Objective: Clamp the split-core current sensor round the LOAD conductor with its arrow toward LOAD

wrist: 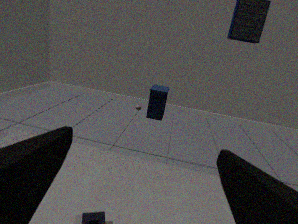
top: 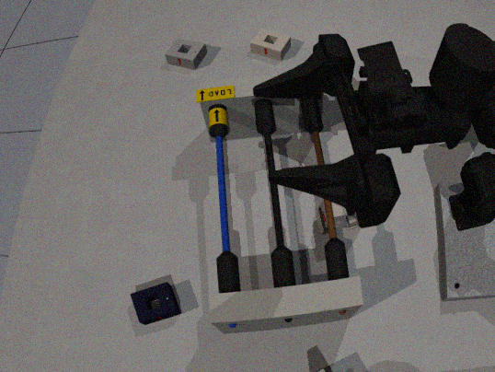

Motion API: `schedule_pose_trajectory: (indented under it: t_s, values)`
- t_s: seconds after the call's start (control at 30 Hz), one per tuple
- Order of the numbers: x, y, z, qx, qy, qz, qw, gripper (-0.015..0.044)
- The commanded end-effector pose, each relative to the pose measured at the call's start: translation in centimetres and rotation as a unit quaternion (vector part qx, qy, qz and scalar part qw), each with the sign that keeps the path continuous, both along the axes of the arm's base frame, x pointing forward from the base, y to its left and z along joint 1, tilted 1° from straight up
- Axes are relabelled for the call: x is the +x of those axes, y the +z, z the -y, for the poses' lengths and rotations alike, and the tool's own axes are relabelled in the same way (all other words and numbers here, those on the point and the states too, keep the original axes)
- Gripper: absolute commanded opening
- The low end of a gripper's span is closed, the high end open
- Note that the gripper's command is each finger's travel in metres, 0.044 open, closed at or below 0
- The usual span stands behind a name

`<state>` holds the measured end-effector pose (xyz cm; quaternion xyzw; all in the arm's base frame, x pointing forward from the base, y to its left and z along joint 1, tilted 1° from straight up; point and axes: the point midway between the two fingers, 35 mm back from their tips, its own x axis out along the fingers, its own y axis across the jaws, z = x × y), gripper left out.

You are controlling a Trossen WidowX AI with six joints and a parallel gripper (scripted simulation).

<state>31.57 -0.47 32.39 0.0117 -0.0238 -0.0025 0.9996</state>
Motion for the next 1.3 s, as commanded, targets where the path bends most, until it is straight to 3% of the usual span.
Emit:
schedule_pose_trajectory:
  t_s: [0.0,0.4,0.77,1.27]
  values:
    - [0.2,-0.1,-0.3,-0.012,0.0,-0.003,1.0,0.044]
    - [6.4,-4.9,10.1,0.03,-0.124,-0.292,0.948,0.044]
    - [5.2,-10.7,19.7,0.123,-0.206,-0.522,0.819,0.044]
    - [4.6,-11.3,20.6,0.136,-0.212,-0.545,0.8,0.044]
